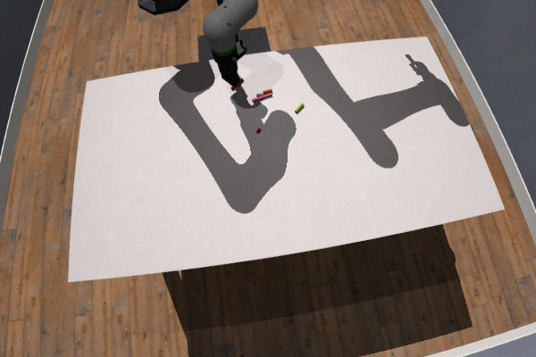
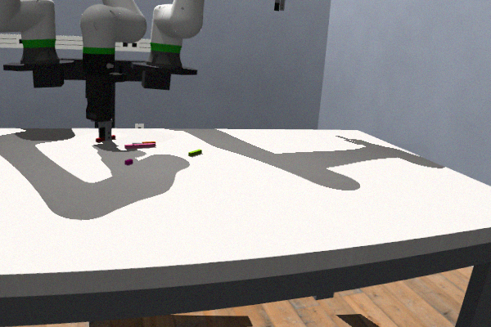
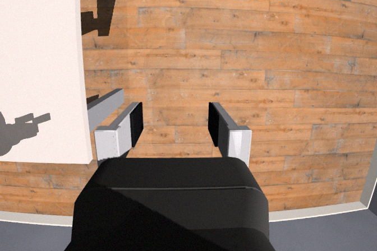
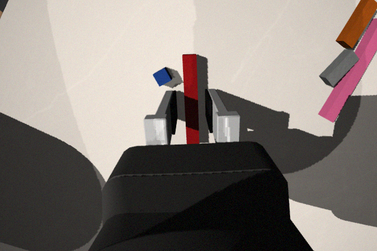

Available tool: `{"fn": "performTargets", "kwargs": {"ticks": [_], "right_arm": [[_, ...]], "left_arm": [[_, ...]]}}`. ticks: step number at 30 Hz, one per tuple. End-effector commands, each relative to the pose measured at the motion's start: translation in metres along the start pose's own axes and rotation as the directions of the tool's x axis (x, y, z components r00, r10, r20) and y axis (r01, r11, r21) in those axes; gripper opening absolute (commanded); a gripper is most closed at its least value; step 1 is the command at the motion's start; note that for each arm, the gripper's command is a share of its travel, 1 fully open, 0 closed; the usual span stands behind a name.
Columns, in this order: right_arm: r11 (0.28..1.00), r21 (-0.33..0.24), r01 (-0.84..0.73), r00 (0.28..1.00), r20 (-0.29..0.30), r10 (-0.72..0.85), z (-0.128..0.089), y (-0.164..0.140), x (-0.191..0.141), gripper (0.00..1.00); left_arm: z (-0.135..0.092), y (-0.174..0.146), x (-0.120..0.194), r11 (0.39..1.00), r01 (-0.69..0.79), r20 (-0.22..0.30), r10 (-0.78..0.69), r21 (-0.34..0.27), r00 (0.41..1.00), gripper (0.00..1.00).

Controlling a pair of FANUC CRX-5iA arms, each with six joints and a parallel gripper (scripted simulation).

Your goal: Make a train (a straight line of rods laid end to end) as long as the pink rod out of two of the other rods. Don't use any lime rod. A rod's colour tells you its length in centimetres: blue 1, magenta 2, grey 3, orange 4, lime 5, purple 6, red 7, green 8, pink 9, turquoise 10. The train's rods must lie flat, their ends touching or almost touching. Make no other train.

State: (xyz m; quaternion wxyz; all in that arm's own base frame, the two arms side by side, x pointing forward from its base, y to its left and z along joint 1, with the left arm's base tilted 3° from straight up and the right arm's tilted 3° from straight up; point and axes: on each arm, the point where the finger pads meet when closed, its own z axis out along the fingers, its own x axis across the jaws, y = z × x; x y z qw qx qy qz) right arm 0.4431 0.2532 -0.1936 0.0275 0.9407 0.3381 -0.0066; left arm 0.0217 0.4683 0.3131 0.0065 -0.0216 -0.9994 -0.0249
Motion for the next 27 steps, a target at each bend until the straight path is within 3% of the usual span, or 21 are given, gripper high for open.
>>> {"fn": "performTargets", "kwargs": {"ticks": [1, 3, 4, 27], "right_arm": [[1.0, 0.0, 0.0, 1.0, -0.002, 0.0, -0.0007, 0.0001, 0.0008, 0.54], [1.0, 0.0, 0.0, 1.0, -0.002, 0.0, -0.0007, 0.0001, 0.0008, 0.54], [1.0, 0.0, 0.0, 1.0, -0.002, 0.0, -0.0007, 0.0001, 0.0008, 0.24], [1.0, 0.0, 0.0, 1.0, -0.002, 0.0, -0.0007, 0.0001, 0.0008, 0.24]], "left_arm": [[-0.0009, 0.0002, -0.0001, 1.0, 0.0, 0.0, 0.0, -0.002, 1.0, 1.0], [-0.0009, 0.0002, -0.0001, 1.0, 0.0, 0.0, 0.0, -0.002, 1.0, 1.0], [-0.0009, 0.0002, -0.0001, 1.0, 0.0, 0.0, 0.0, -0.002, 1.0, 1.0], [-0.0009, 0.0002, -0.0001, 1.0, 0.0, 0.0, 0.0, -0.002, 1.0, 1.0]]}}
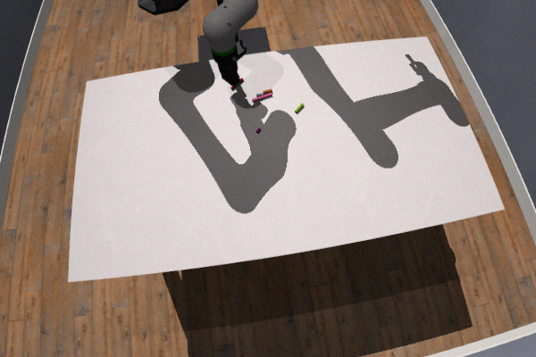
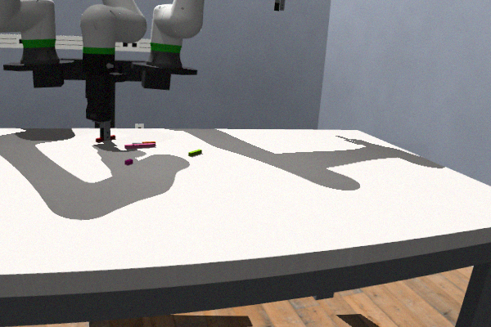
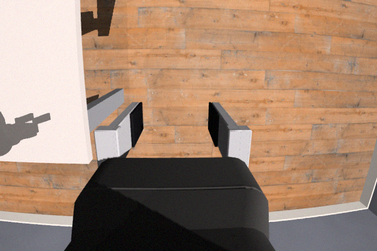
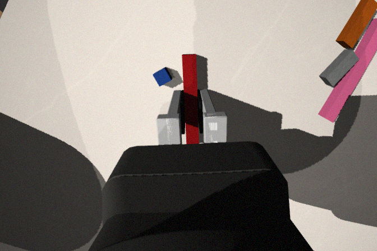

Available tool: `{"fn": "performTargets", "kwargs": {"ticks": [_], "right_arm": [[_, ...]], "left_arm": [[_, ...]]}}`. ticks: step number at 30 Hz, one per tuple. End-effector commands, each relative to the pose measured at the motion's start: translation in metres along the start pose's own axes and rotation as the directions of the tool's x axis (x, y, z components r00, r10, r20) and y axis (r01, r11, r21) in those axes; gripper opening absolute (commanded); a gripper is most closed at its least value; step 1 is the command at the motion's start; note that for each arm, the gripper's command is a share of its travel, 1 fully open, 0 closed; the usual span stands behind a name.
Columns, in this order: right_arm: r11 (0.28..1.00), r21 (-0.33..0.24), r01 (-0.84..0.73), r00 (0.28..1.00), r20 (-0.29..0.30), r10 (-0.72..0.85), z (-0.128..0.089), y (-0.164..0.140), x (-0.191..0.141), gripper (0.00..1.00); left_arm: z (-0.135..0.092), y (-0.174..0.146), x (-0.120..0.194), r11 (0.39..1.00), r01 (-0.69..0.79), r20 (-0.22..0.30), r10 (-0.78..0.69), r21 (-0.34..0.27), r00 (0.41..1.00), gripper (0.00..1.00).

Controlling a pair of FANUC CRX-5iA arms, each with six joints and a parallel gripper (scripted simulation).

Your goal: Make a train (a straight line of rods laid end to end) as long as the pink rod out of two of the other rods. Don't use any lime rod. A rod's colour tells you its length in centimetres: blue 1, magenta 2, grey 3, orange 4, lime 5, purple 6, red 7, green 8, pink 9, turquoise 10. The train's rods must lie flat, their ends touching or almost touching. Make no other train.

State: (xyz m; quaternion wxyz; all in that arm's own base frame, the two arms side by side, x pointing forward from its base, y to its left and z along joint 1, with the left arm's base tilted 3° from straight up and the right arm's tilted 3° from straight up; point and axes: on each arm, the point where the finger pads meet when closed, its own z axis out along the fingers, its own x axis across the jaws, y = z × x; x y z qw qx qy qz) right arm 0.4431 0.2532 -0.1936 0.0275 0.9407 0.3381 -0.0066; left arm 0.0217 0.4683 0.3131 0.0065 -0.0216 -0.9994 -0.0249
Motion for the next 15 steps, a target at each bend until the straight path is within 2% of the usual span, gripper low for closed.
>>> {"fn": "performTargets", "kwargs": {"ticks": [1, 15], "right_arm": [[1.0, 0.0, 0.0, 1.0, -0.002, 0.0, -0.0007, 0.0001, 0.0008, 0.24], [1.0, 0.0, 0.0, 1.0, -0.002, 0.0, -0.0022, 0.0001, 0.0008, 0.24]], "left_arm": [[-0.0009, 0.0002, -0.0001, 1.0, 0.0, 0.0, 0.0, -0.002, 1.0, 1.0], [-0.0009, 0.0002, -0.0001, 1.0, 0.0, 0.0, 0.0, -0.002, 1.0, 1.0]]}}
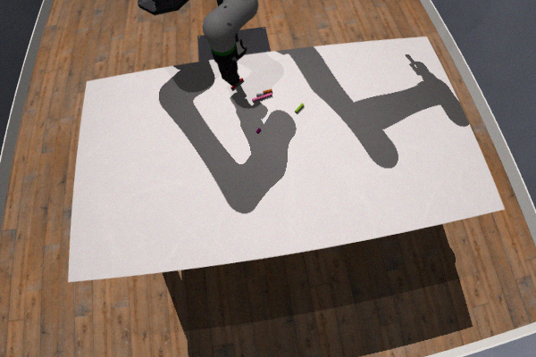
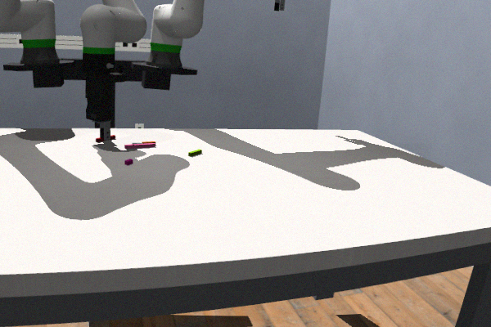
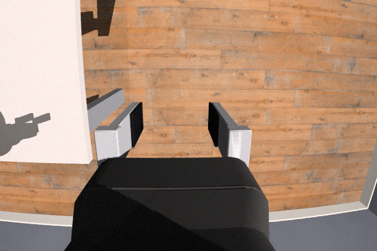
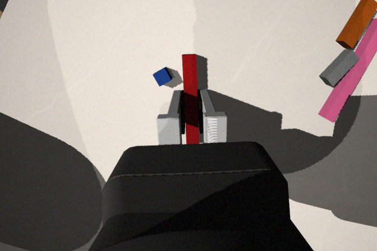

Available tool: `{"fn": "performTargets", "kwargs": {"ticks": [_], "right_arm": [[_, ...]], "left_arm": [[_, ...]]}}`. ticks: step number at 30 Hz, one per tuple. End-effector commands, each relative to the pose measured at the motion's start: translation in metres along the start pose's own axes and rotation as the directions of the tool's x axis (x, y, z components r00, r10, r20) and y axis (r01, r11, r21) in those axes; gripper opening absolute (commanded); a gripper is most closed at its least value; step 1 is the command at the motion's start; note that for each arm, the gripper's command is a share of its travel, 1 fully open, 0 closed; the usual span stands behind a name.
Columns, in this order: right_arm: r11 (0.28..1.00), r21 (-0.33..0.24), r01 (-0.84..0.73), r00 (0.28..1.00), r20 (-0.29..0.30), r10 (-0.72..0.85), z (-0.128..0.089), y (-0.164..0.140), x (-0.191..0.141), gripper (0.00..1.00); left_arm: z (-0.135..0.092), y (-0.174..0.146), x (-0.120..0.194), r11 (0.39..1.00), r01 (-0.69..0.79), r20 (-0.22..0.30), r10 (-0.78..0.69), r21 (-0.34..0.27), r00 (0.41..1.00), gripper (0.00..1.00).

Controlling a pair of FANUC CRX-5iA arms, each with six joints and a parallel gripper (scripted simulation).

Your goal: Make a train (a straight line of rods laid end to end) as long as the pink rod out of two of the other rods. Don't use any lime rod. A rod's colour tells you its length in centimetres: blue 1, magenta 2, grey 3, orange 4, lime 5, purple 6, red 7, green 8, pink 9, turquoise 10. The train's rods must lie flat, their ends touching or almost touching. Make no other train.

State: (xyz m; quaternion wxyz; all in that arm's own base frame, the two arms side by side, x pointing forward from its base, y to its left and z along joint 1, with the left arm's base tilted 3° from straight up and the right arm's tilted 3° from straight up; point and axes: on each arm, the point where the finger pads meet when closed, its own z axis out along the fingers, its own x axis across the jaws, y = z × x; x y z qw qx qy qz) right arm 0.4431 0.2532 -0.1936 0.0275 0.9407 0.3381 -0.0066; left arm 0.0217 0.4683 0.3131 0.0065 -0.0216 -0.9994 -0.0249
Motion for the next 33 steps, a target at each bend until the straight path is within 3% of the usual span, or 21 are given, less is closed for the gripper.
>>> {"fn": "performTargets", "kwargs": {"ticks": [1, 5, 13, 19, 33], "right_arm": [[1.0, 0.0, 0.0, 1.0, -0.002, 0.0, -0.004, 0.0, 0.001, 0.24], [1.0, 0.0, 0.0, 1.0, -0.002, 0.0, -0.02, 0.0, 0.001, 0.24], [1.0, 0.0, 0.0, 1.0, -0.002, 0.0, -0.078, 0.0, 0.001, 0.24], [1.0, 0.0, 0.0, 1.0, -0.002, 0.0, -0.097, 0.0, 0.001, 0.24], [1.0, 0.0, 0.001, 1.0, -0.002, -0.001, -0.101, 0.001, 0.002, 0.24]], "left_arm": [[-0.001, 0.0, 0.0, 1.0, 0.0, 0.0, 0.0, -0.002, 1.0, 1.0], [-0.001, 0.0, 0.0, 1.0, 0.0, 0.0, 0.0, -0.002, 1.0, 1.0], [-0.001, 0.0, 0.0, 1.0, 0.0, 0.0, 0.0, -0.002, 1.0, 1.0], [-0.001, 0.0, 0.0, 1.0, 0.0, 0.0, 0.0, -0.002, 1.0, 1.0], [-0.001, 0.0, 0.0, 1.0, 0.0, 0.0, 0.0, -0.002, 1.0, 1.0]]}}
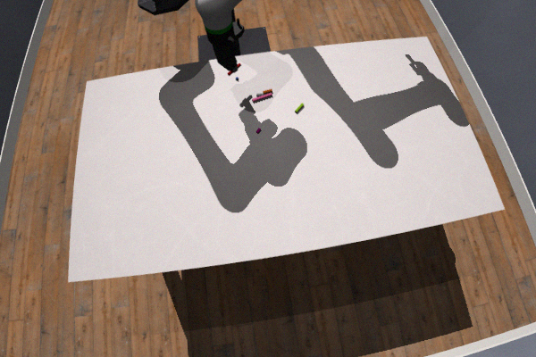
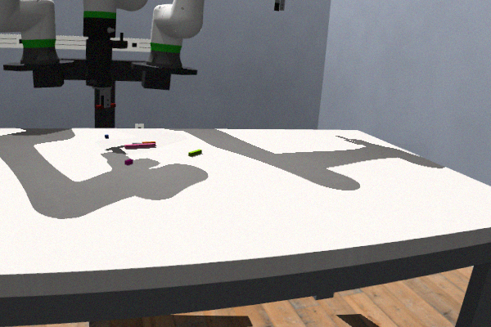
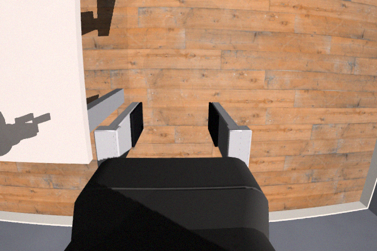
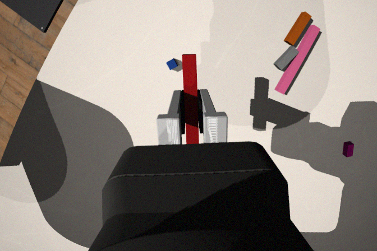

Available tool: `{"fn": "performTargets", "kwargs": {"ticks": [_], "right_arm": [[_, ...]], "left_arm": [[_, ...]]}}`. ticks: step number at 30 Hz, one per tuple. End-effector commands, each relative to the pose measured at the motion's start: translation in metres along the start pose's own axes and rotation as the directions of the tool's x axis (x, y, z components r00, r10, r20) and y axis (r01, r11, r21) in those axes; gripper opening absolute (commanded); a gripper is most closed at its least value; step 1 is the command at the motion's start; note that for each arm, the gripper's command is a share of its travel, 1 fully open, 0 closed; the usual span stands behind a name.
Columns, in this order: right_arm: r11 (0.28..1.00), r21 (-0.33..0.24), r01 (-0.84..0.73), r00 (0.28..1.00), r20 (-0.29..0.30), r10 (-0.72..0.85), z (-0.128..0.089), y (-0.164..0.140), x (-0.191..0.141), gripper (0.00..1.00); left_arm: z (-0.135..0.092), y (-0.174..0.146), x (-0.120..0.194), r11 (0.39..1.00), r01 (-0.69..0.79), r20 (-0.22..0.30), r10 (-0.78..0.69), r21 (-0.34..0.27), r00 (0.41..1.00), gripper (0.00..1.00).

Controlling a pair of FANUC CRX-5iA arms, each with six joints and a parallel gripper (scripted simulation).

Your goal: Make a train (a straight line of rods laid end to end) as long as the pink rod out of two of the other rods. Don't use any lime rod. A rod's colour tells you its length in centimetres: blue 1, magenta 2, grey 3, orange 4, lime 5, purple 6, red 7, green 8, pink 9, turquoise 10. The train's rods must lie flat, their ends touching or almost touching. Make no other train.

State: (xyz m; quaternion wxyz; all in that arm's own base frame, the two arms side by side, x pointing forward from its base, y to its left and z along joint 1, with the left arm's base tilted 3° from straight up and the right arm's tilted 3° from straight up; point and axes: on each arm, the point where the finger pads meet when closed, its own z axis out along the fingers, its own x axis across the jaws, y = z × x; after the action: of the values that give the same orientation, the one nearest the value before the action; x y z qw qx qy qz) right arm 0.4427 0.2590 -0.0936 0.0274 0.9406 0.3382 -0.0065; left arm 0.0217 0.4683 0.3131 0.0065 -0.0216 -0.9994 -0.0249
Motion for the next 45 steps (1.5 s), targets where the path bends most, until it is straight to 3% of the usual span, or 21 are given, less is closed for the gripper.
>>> {"fn": "performTargets", "kwargs": {"ticks": [1, 14, 16, 18, 29, 37, 45], "right_arm": [[1.0, 0.0, 0.002, 1.0, -0.002, -0.002, -0.001, 0.002, 0.005, 0.24], [0.999, -0.002, 0.041, 0.999, -0.002, -0.041, -0.008, 0.046, 0.114, 0.24], [0.999, -0.002, 0.041, 0.999, -0.002, -0.041, -0.008, 0.046, 0.114, 0.24], [0.999, -0.003, 0.052, 0.999, -0.002, -0.052, -0.008, 0.063, 0.141, 0.24], [0.996, -0.002, 0.086, 0.996, -0.002, -0.086, -0.006, 0.118, 0.205, 0.24], [0.994, -0.002, 0.106, 0.994, -0.003, -0.106, -0.002, 0.154, 0.231, 0.24], [0.994, -0.002, 0.108, 0.994, -0.003, -0.108, -0.002, 0.157, 0.233, 0.24]], "left_arm": [[-0.001, 0.0, 0.0, 1.0, 0.0, 0.0, 0.0, -0.002, 1.0, 1.0], [-0.001, 0.0, 0.0, 1.0, 0.0, 0.0, 0.0, -0.002, 1.0, 1.0], [-0.001, 0.0, 0.0, 1.0, 0.0, 0.0, 0.0, -0.002, 1.0, 1.0], [-0.001, 0.0, 0.0, 1.0, 0.0, 0.0, 0.0, -0.002, 1.0, 1.0], [-0.001, 0.0, 0.0, 1.0, 0.0, 0.0, 0.0, -0.002, 1.0, 1.0], [-0.001, 0.0, 0.0, 1.0, 0.0, 0.0, 0.0, -0.002, 1.0, 1.0], [-0.001, 0.0, 0.0, 1.0, 0.0, 0.0, 0.0, -0.002, 1.0, 1.0]]}}
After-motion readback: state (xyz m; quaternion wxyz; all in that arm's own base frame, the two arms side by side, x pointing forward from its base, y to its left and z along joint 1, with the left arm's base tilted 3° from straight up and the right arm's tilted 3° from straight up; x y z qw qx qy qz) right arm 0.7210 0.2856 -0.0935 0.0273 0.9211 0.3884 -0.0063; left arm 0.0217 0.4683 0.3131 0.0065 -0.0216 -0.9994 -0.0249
